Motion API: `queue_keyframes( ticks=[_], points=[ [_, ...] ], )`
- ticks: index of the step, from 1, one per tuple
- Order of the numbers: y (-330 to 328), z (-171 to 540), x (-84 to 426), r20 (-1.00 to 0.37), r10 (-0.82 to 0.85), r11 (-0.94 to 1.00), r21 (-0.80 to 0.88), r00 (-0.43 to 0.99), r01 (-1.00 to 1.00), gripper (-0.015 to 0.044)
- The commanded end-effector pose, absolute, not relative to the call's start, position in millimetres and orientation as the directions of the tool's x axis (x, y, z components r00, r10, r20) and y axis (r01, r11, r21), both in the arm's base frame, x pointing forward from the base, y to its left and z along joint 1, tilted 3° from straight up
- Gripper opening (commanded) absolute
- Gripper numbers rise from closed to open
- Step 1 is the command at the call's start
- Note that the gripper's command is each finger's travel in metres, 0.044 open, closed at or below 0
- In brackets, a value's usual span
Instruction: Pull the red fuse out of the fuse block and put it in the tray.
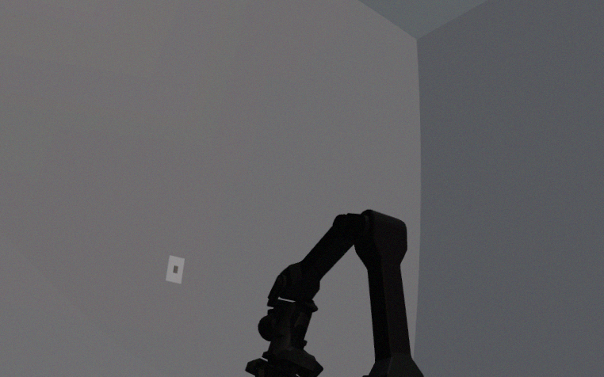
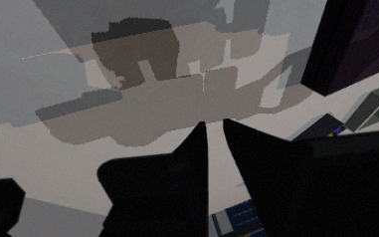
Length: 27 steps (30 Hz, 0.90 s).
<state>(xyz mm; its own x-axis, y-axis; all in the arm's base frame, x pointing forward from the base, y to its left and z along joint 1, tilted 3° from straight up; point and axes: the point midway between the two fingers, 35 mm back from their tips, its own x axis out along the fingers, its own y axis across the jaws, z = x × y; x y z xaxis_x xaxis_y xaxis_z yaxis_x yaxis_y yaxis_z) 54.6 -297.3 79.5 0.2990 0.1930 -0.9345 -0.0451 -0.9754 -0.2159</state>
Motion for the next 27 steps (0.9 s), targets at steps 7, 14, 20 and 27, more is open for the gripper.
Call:
queue_keyframes(
  ticks=[7, 14, 20, 27],
  points=[
    [-248, 73, 175, -0.966, 0.229, -0.426, 0.012, 0.121, 0.905, 0.0071],
    [-199, 71, 234, -0.979, 0.199, 0.254, 0.097, 0.047, 0.962, 0.0071],
    [-148, 71, 272, -0.987, 0.158, 0.745, 0.124, 0.008, 0.656, 0.0071],
    [-83, 69, 303, -0.995, 0.1, 0.994, 0.099, -0.017, 0.042, 0.0071]
  ],
)
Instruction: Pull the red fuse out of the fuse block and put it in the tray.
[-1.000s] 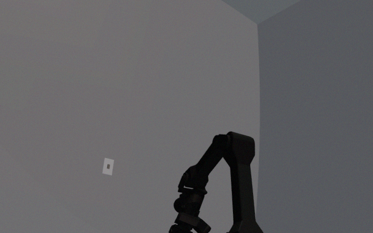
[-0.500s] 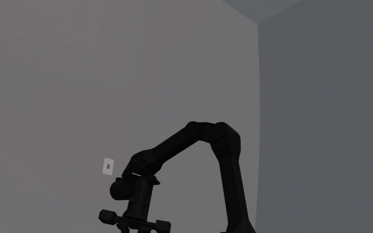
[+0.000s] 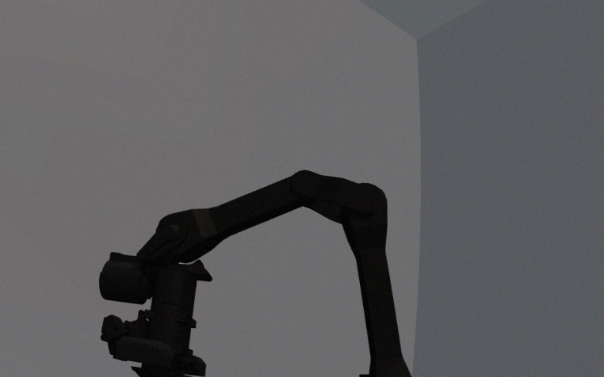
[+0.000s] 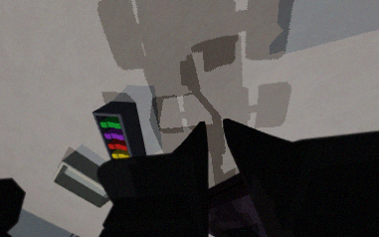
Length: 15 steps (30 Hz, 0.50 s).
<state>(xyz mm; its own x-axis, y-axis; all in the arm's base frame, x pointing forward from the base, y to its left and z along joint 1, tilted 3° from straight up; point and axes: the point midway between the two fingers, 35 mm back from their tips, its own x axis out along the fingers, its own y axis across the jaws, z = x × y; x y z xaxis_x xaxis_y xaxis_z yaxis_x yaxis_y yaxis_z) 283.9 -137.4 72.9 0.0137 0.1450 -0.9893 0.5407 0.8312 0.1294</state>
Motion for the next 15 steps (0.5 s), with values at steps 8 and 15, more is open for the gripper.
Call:
queue_keyframes(
  ticks=[8, 15],
  points=[
    [-2, 68, 317, -0.999, 0.037, 0.761, 0.037, -0.014, -0.648, 0.0071],
    [18, 68, 317, -1.0, 0.025, 0.652, 0.023, -0.009, -0.758, 0.0071]
  ],
)
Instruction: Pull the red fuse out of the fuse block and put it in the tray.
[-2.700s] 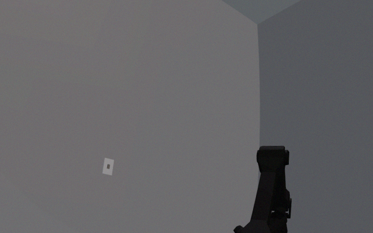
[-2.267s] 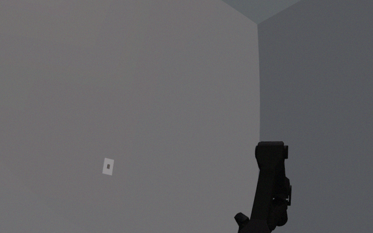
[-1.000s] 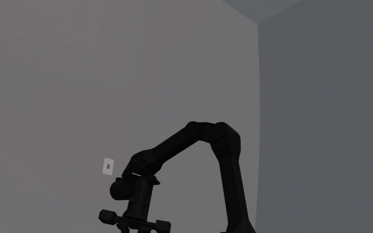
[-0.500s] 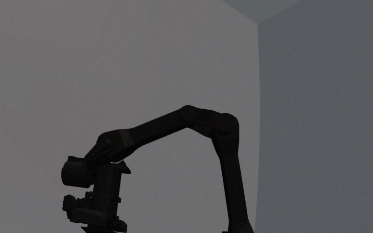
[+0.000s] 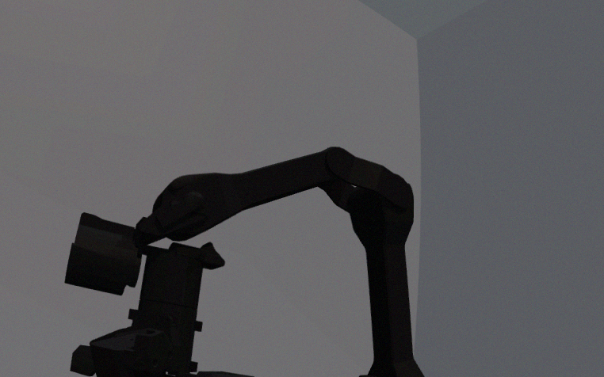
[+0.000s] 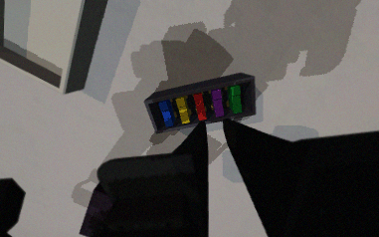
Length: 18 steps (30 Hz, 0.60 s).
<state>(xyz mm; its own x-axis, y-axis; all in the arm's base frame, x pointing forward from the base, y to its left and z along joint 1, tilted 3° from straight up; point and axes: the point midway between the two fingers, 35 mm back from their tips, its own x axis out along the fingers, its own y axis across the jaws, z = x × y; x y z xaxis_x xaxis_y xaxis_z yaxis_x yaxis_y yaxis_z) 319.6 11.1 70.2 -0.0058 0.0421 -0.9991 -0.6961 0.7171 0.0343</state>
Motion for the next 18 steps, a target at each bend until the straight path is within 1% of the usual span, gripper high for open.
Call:
queue_keyframes(
  ticks=[1, 18],
  points=[
    [19, 68, 316, -1.0, 0.025, 0.652, 0.024, -0.009, -0.758, 0.0071],
    [20, 58, 316, -1.0, 0.025, 0.652, 0.024, -0.009, -0.758, 0.0071]
  ],
)
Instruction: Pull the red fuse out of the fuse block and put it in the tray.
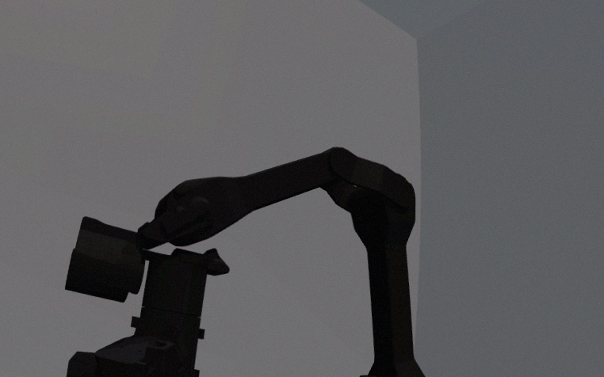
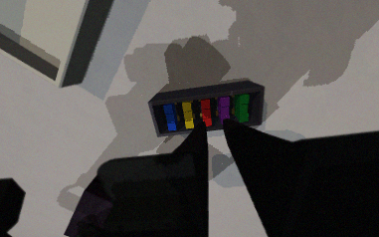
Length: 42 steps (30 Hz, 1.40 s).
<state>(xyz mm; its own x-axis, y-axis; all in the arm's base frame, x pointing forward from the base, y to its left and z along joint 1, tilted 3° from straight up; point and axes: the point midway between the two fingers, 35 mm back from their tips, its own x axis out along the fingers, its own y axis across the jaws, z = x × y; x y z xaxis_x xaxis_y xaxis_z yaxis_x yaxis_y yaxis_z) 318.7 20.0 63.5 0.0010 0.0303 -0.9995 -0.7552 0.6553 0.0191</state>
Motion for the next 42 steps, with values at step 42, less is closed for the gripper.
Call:
queue_keyframes(
  ticks=[42],
  points=[
    [21, 31, 315, -1.0, 0.026, 0.652, 0.024, -0.009, -0.758, 0.0071]
  ],
)
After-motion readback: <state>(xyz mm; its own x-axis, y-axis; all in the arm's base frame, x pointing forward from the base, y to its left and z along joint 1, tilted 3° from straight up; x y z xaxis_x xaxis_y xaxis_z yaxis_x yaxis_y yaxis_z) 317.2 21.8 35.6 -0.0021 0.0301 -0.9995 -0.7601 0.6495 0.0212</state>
